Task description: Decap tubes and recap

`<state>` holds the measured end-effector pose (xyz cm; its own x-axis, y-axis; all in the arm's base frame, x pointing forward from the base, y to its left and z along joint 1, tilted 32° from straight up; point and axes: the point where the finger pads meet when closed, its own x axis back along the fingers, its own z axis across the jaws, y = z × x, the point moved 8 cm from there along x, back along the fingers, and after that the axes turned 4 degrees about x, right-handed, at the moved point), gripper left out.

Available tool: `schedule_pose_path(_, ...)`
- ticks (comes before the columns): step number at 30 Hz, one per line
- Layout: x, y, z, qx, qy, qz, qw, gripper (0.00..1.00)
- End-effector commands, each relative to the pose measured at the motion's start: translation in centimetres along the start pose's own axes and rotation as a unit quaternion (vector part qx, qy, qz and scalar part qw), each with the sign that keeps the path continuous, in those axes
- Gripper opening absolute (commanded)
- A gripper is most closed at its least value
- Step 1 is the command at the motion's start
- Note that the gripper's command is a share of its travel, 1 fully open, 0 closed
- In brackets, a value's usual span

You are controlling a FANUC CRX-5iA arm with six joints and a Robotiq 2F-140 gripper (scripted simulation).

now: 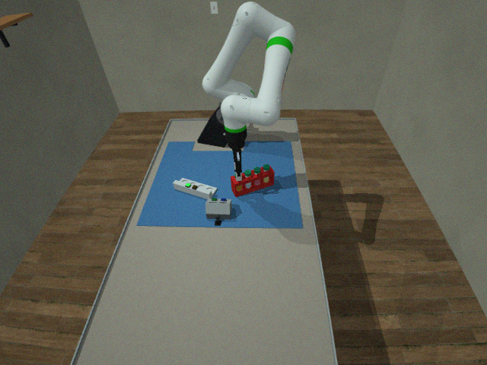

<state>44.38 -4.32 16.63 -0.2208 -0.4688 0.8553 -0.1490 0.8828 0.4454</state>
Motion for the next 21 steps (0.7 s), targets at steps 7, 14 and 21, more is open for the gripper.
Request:
schedule_pose_path(7,0.02,-0.07,0.01,0.183,-0.002,-0.003,0.983,0.35)
schedule_pose_path(14,0.02,-0.07,0.01,0.318,-0.003,-0.003,0.948,0.35)
schedule_pose_path(21,0.02,-0.07,0.01,0.373,-0.003,-0.002,0.928,0.35)
